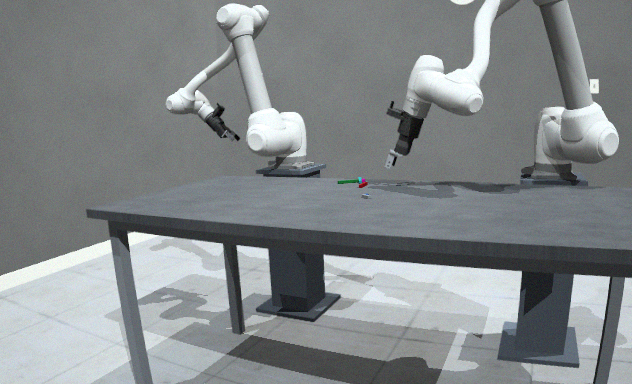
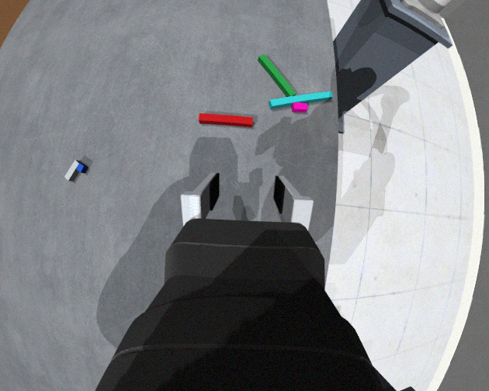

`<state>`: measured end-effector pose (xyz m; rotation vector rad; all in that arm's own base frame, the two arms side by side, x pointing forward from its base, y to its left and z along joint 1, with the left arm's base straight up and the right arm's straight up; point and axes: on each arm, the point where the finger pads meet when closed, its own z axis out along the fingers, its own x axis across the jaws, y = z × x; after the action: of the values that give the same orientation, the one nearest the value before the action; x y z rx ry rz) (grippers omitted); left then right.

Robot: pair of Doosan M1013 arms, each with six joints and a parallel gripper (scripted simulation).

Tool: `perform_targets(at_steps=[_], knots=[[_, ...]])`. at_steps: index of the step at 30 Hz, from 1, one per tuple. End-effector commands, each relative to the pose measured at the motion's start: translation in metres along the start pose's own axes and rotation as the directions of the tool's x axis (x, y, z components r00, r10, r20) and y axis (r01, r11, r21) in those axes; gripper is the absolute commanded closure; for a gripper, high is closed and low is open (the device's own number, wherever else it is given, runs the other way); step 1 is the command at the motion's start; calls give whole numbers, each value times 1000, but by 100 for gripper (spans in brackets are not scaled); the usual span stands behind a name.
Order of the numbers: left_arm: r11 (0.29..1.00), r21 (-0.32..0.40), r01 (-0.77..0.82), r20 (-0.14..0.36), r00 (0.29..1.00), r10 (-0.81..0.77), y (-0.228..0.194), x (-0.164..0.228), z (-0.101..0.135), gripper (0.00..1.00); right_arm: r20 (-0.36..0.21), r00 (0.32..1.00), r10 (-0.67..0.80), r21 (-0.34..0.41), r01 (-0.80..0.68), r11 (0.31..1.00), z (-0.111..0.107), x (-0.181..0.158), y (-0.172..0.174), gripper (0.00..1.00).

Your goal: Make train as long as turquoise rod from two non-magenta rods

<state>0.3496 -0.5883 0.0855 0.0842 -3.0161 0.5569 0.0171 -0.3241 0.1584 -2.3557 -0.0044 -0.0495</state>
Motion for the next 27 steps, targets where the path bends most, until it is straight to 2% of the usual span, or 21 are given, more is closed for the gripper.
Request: perform_targets(at_steps=[1, 14, 27], knots=[[996, -48, 73, 30, 997, -71, -13, 14, 6, 0, 0, 1000, 0, -1, 0, 1000, 0, 0, 0, 0], [969, -104, 223, 82, 973, -215, -41, 46, 21, 0, 0, 1000, 0, -1, 0, 1000, 0, 0, 0, 0], [893, -164, 418, 165, 904, -393, -78, 90, 40, 0, 0, 1000, 0, -1, 0, 1000, 0, 0, 0, 0]])
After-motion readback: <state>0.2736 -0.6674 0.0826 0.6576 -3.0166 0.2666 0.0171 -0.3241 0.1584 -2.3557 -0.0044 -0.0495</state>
